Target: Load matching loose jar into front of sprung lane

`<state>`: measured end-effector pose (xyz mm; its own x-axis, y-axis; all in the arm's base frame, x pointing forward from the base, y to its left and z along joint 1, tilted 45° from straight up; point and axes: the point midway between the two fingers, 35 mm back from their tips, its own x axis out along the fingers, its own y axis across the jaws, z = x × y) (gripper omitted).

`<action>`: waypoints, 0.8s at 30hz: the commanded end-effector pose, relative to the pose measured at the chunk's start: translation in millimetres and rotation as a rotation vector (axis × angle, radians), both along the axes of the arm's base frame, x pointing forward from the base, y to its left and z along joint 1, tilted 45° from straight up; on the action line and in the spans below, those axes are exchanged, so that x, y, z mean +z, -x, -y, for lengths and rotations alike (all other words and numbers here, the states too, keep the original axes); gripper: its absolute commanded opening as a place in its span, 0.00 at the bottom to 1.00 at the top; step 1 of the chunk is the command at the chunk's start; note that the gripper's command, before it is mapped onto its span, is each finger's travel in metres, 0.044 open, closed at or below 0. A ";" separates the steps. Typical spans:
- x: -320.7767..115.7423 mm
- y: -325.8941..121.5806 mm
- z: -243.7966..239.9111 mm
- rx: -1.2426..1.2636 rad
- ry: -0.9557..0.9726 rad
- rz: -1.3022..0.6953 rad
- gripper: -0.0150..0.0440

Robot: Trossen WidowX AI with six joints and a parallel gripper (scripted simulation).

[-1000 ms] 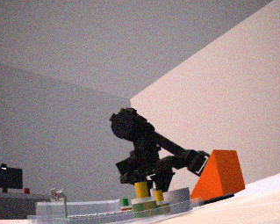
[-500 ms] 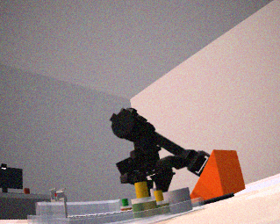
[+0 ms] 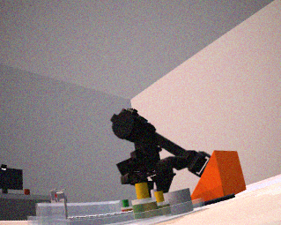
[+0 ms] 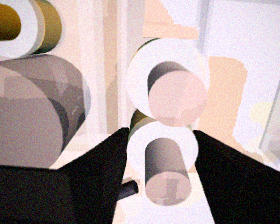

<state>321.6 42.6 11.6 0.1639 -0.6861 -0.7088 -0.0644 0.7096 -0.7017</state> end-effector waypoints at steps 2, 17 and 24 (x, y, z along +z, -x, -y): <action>-0.1 2.1 0.9 -0.004 0.007 -0.005 0.25; -0.3 0.6 -0.1 -0.004 0.007 -0.005 0.30; -0.4 -0.2 -0.2 -0.004 0.007 -0.005 0.61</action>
